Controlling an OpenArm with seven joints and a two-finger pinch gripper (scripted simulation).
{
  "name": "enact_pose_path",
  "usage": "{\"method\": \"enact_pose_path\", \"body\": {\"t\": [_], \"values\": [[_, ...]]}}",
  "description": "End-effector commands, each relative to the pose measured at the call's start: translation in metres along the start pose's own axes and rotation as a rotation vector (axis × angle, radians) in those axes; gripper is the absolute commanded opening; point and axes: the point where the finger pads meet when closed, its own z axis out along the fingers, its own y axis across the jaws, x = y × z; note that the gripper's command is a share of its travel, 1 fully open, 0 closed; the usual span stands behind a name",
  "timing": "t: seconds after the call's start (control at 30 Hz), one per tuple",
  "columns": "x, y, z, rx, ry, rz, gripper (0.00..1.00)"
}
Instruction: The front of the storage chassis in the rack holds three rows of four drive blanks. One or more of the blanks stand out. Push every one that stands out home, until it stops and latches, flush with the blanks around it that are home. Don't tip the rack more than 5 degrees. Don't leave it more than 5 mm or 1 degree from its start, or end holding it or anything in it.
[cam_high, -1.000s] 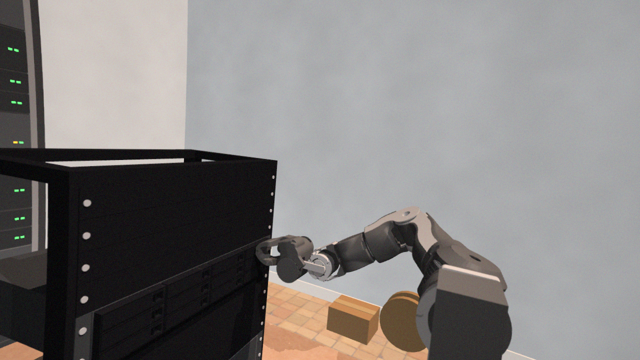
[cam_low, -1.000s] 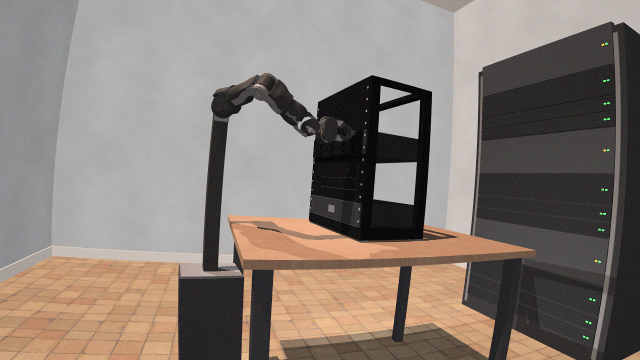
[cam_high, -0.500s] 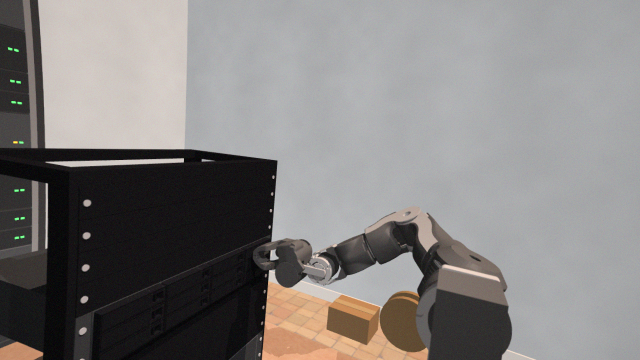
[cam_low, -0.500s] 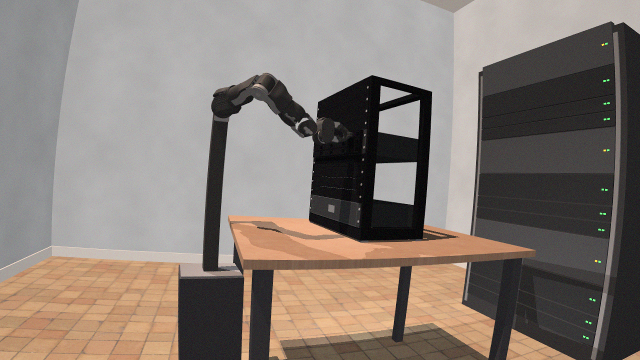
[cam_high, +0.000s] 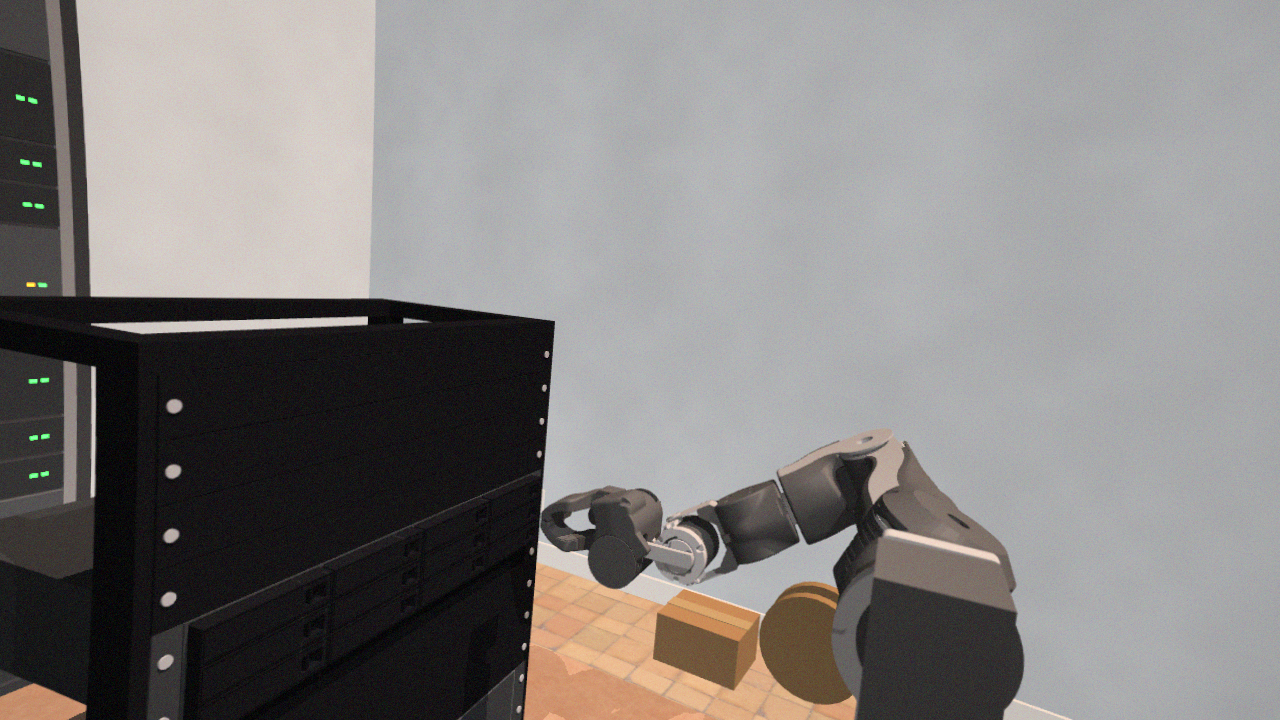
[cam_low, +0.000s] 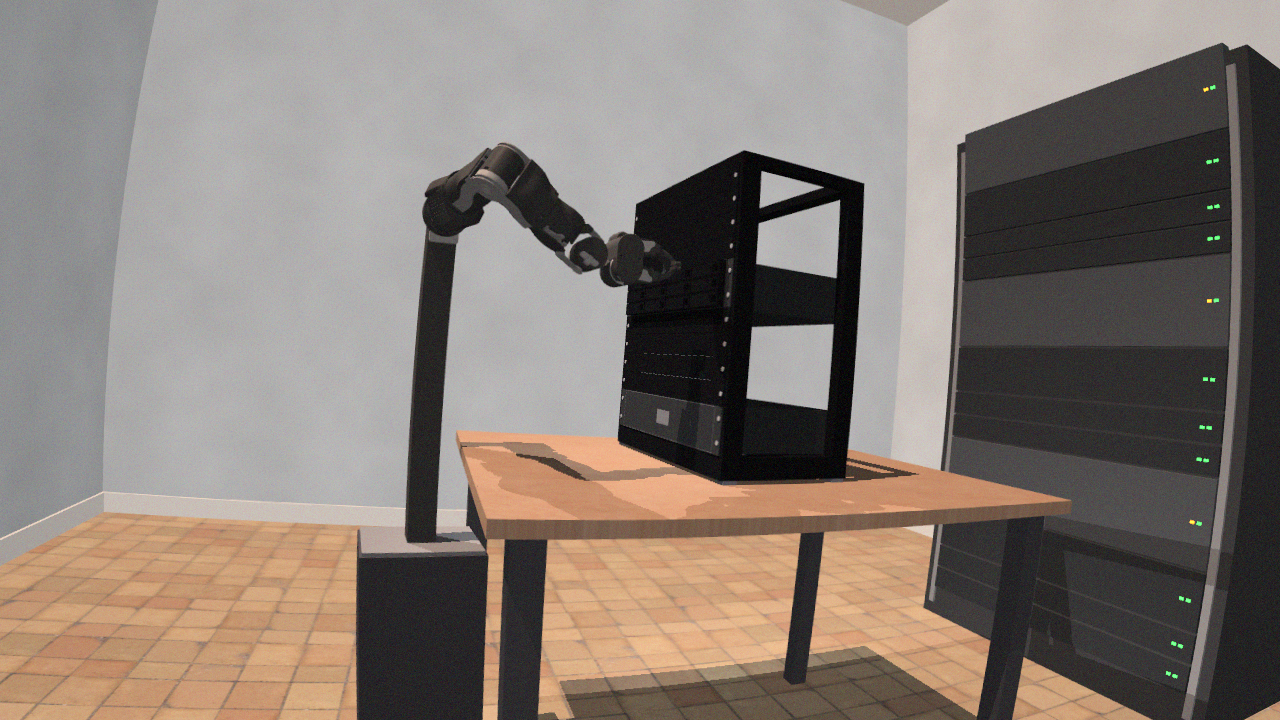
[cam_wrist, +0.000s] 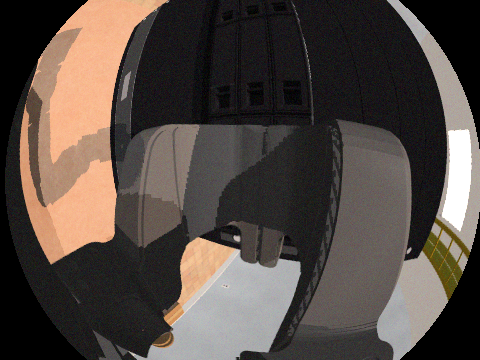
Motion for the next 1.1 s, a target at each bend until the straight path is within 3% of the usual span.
{"method": "enact_pose_path", "body": {"t": [0.0,0.43,0.8,1.07], "values": [[0.002,0.001,-0.003,0.000,0.004,-0.010,0.00],[0.004,0.000,-0.041,0.001,0.003,-0.010,0.00],[0.004,-0.001,-0.045,0.002,0.001,-0.009,0.00],[-0.013,0.005,-0.051,0.003,0.001,-0.009,0.00]]}}
